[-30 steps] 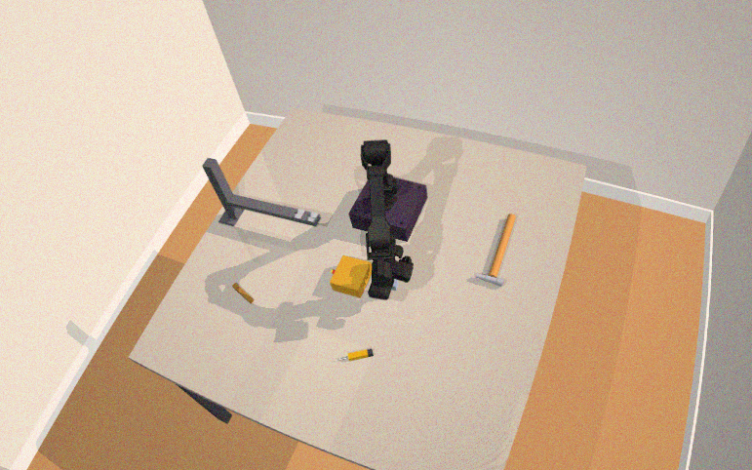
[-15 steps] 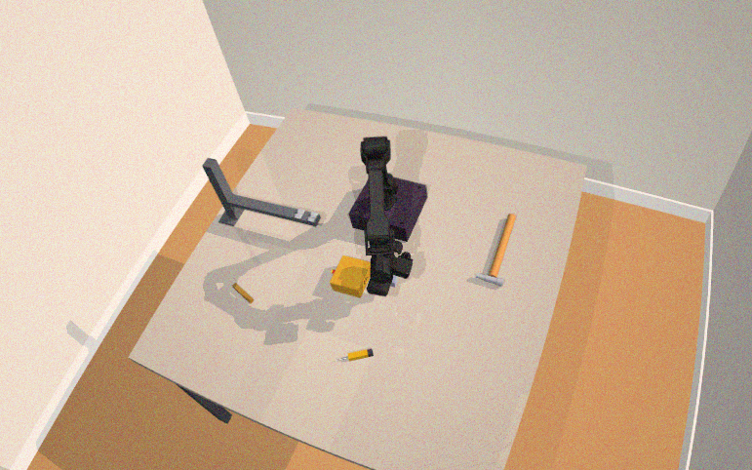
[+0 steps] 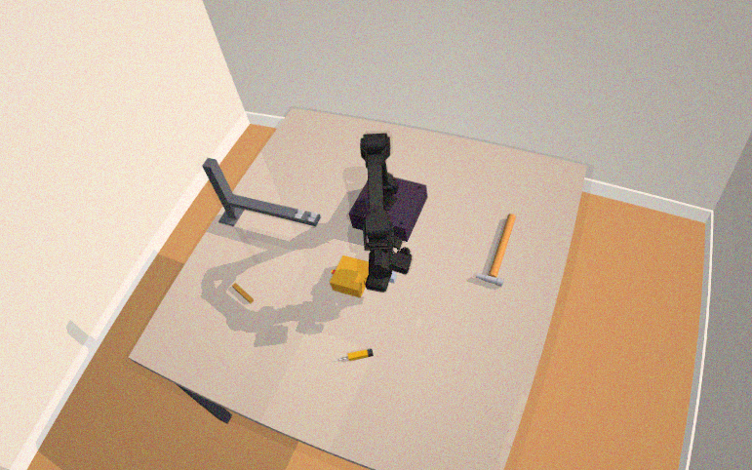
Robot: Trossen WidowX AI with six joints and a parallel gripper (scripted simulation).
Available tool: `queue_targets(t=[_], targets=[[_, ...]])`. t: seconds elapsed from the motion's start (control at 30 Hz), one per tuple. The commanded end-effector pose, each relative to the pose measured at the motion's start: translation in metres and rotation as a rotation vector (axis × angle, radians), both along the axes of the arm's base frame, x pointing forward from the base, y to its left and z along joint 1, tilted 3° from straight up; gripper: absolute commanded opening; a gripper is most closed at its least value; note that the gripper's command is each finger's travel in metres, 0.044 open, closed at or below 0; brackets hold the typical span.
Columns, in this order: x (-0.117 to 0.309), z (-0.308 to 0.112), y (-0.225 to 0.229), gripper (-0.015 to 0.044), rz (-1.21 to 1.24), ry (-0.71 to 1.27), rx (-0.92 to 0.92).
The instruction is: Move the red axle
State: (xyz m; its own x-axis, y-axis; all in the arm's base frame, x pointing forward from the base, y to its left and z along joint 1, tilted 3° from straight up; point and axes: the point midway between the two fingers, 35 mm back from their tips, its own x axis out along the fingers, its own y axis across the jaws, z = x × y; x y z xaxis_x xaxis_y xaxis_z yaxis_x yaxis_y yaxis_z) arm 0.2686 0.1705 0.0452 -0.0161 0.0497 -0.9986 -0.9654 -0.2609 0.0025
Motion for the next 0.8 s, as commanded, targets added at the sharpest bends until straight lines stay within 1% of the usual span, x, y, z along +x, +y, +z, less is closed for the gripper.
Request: queue_targets(t=[0.0,0.27,0.77], targets=[[-0.002,0.002,-0.002,0.0,0.004,0.002,0.001],[-0.019,0.002,-0.019,0.0,0.004,0.003,-0.001],[-0.017,-0.018,-0.017,0.0,0.004,0.003,-0.001]])
